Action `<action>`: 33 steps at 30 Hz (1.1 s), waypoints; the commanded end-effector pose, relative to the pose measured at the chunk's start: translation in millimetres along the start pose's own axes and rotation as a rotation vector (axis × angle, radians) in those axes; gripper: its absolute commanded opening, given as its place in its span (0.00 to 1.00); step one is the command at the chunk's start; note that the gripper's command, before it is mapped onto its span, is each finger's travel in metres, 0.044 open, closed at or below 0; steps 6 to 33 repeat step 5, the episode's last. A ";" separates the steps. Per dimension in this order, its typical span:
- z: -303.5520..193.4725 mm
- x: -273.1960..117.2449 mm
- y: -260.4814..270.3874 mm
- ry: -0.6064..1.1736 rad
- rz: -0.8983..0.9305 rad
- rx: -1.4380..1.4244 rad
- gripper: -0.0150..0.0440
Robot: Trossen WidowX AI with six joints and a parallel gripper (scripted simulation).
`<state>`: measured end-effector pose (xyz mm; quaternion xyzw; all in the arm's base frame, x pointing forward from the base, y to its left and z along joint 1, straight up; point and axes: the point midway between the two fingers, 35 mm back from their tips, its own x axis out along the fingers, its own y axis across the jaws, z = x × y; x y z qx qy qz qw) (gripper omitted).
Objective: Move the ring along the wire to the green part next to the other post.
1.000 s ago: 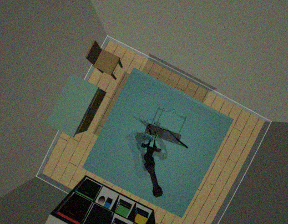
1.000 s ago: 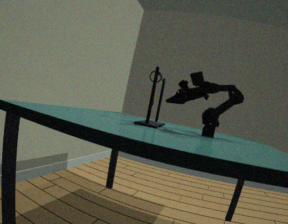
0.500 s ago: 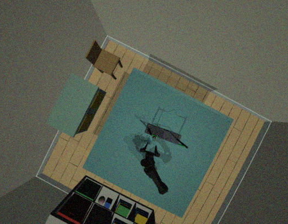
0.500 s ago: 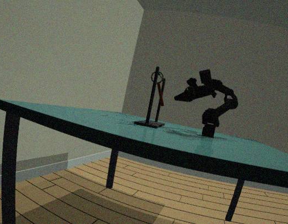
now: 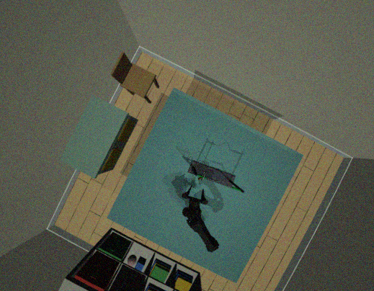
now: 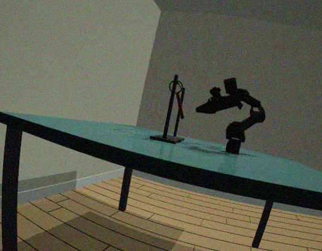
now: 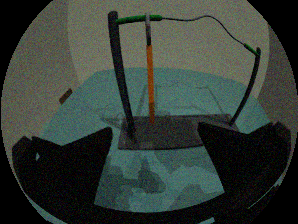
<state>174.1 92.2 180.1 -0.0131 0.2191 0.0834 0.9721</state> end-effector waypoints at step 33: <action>-0.1 -0.3 -0.8 0.000 -0.003 0.005 1.00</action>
